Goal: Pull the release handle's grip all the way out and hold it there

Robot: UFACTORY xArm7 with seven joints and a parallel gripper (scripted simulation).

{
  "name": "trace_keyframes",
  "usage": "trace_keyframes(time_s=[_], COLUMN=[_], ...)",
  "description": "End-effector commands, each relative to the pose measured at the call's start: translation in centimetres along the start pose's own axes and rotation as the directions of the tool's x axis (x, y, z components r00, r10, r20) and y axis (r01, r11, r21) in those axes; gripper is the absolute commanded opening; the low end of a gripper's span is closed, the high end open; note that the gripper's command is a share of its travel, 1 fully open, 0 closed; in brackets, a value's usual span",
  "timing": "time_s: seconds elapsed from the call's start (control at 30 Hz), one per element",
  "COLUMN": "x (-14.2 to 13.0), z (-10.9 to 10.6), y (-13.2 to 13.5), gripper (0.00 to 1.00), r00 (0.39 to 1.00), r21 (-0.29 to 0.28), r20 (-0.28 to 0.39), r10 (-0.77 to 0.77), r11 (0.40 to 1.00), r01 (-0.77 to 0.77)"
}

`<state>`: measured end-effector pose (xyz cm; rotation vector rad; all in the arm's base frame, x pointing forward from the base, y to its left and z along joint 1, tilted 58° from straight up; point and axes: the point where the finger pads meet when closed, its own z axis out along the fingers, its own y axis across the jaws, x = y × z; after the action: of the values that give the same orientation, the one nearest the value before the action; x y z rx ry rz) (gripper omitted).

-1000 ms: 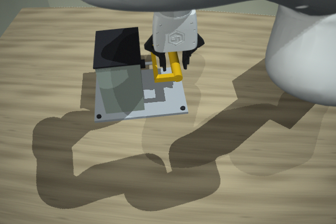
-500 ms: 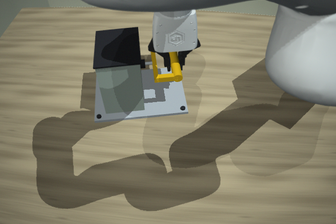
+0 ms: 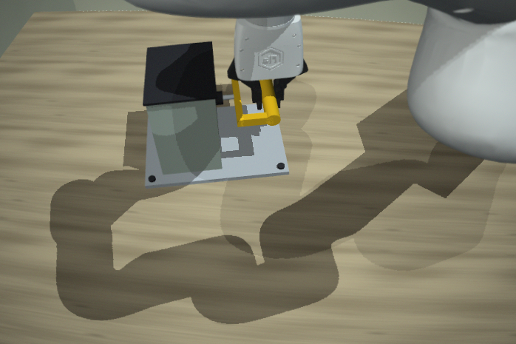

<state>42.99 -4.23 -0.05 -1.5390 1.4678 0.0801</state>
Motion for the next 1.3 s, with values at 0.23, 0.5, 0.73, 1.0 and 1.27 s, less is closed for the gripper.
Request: trace_keyframes(time_s=[0.23,0.5,0.73,1.0,1.27], x=[0.1,0.1,0.1,0.1,0.1], z=[-0.1,-0.1,-0.1,-0.1,-0.1], y=[-0.1,-0.1,-0.1,0.2,1.5], gripper=[0.0,0.0,0.0,0.0,0.0], r00=[1.0,1.0,1.0,1.0,1.0], r21=[0.002,0.002,0.002,0.002,0.002], r20=[-0.004,-0.004,-0.004,-0.004,-0.004], r10=[0.001,0.001,0.001,0.001,0.001], r11=[1.0,1.0,1.0,1.0,1.0], r01=[-0.001,-0.001,-0.001,-0.001,-0.001])
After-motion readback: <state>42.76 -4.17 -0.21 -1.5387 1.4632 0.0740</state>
